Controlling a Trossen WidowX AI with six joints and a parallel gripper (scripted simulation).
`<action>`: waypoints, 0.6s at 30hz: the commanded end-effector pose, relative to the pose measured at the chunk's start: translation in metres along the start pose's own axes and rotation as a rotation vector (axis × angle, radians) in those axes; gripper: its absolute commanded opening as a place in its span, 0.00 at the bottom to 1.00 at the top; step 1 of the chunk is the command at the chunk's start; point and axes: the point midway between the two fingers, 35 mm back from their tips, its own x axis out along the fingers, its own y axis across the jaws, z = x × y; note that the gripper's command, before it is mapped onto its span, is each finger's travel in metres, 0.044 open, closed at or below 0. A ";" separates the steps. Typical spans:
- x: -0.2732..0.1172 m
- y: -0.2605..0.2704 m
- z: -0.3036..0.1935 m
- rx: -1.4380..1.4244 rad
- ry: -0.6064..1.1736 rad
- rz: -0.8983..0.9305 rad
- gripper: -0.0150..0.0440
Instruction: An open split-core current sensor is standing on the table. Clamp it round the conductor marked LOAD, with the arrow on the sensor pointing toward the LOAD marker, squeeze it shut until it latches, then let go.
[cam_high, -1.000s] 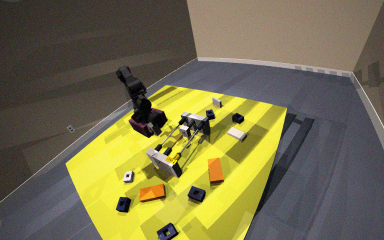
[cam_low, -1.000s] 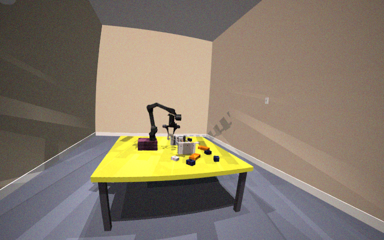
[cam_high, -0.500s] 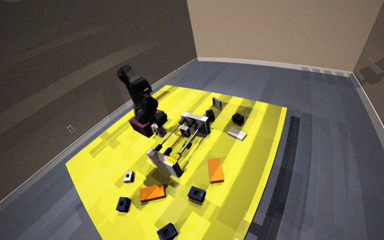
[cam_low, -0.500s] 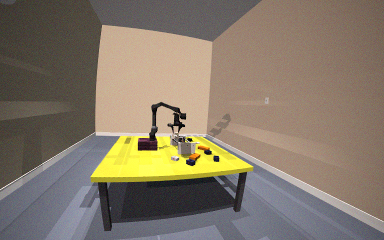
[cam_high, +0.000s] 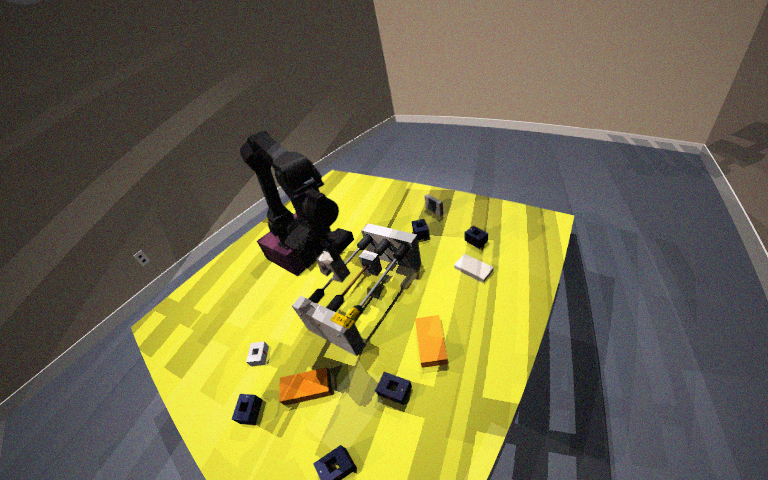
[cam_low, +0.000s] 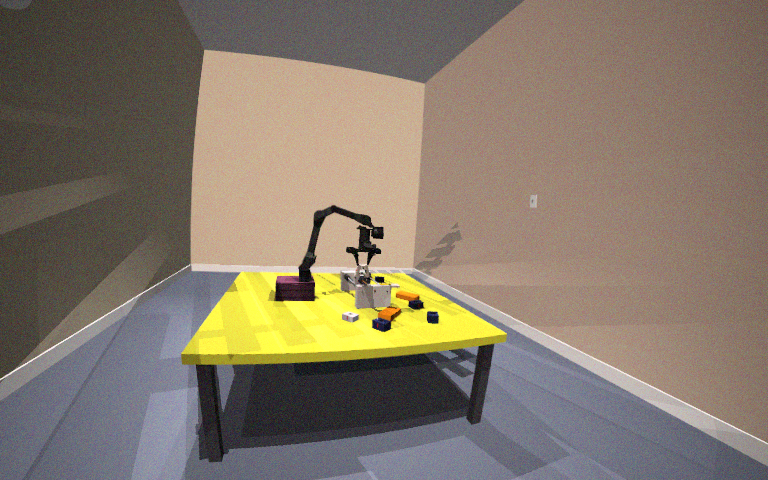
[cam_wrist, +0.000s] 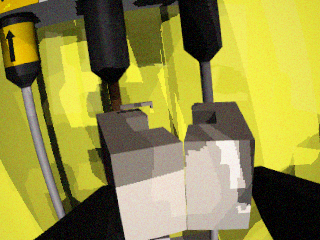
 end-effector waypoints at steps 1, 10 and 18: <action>-0.001 0.020 -0.002 -0.005 -0.002 0.010 0.25; 0.006 0.056 -0.006 -0.019 -0.002 0.013 0.25; 0.016 0.087 -0.013 -0.031 -0.001 0.015 0.25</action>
